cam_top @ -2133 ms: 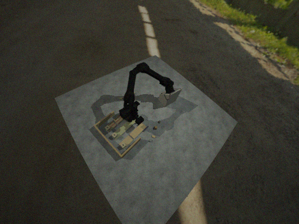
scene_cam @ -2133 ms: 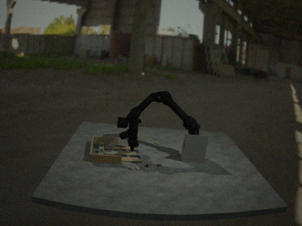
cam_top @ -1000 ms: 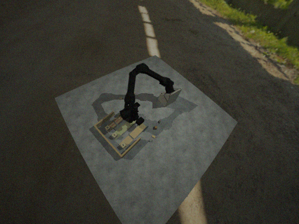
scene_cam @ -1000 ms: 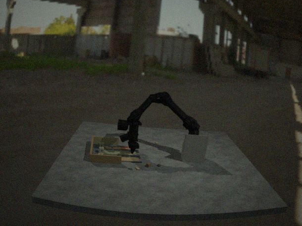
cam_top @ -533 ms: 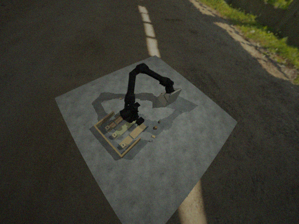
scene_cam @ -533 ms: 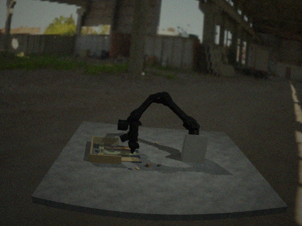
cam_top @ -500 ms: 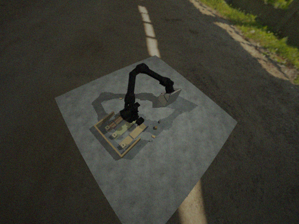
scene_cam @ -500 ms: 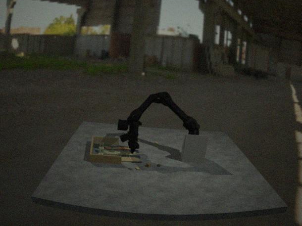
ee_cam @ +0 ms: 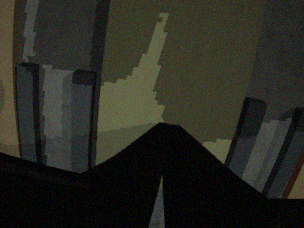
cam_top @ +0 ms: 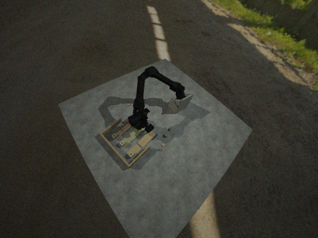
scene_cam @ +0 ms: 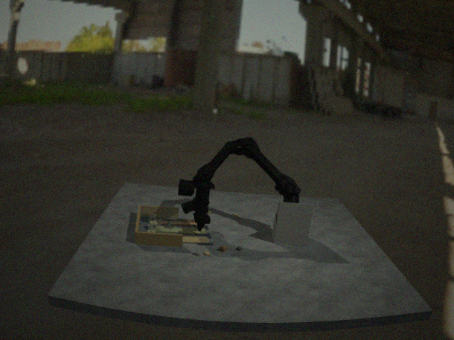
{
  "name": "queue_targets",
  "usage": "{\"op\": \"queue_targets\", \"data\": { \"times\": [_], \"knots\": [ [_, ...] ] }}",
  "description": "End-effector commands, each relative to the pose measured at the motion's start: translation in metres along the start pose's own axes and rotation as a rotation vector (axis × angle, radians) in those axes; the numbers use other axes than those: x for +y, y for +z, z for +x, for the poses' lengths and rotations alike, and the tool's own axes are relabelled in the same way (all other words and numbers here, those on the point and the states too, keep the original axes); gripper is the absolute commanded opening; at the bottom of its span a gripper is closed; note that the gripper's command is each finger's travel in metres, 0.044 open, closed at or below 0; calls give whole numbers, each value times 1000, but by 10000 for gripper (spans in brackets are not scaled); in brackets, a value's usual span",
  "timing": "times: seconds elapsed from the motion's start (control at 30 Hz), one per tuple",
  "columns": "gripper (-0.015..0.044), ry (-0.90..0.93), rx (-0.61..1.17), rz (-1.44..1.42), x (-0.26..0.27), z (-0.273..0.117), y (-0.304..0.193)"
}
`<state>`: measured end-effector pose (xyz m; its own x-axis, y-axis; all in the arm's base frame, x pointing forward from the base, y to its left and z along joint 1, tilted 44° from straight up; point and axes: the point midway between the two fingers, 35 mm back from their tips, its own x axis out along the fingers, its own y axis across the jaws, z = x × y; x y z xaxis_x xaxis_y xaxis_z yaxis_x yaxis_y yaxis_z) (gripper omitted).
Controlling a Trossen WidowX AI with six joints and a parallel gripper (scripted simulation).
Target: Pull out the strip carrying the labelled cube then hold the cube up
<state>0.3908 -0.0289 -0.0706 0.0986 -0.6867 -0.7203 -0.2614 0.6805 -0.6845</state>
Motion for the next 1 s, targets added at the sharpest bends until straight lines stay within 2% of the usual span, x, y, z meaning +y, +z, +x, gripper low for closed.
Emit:
{"op": "queue_targets", "data": {
  "times": [0.0,0.97],
  "knots": [
    [0,0,13,-11,0,3,-12],
    [0,0,14,-13,1,4,-55]
  ]
}}
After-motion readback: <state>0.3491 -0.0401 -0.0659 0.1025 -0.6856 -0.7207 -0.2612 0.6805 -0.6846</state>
